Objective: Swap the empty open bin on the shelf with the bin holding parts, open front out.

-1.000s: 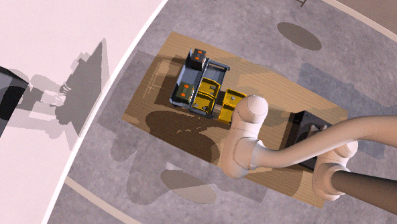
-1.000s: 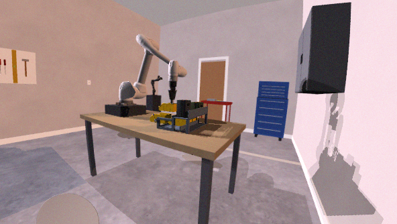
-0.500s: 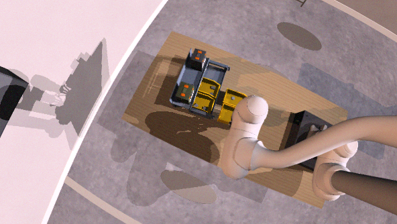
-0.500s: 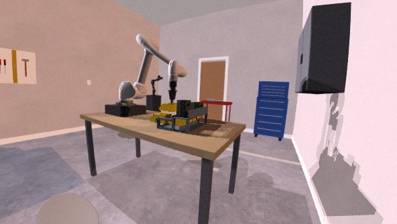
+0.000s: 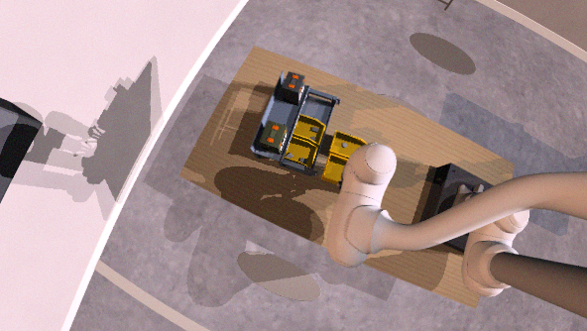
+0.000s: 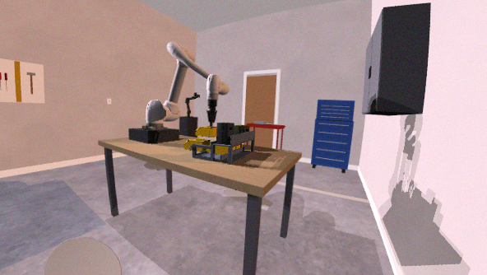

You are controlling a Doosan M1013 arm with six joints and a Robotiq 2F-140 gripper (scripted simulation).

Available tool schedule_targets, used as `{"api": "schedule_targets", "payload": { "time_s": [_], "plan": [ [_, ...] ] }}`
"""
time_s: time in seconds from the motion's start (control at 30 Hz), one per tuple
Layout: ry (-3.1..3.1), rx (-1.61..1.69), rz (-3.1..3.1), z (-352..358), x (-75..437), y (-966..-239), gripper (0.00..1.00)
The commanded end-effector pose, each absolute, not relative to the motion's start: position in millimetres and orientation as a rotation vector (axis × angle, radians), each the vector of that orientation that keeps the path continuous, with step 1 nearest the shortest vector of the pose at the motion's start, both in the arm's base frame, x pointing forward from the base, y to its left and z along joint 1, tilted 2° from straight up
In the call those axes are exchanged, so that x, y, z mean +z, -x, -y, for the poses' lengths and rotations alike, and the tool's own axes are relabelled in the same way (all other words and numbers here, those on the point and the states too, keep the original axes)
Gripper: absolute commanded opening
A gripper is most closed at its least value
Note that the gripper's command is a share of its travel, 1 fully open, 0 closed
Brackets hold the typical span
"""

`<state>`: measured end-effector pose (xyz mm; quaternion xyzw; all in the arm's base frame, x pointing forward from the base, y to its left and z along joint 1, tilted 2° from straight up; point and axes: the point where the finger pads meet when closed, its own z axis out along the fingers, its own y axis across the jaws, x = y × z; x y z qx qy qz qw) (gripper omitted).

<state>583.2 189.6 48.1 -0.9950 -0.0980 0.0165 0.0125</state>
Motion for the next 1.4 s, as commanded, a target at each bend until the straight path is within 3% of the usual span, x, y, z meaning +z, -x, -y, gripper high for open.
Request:
{"api": "schedule_targets", "payload": {
  "time_s": [0.0,0.7,1.37],
  "plan": [
    [3.096,0.043,0.299,-193.6,48.8,-584.2,0.10],
    [3.096,0.043,0.299,-193.8,44.6,-584.1,0.10],
    [3.096,0.043,0.299,-195.2,-2.0,-583.2,0.10]
  ]
}}
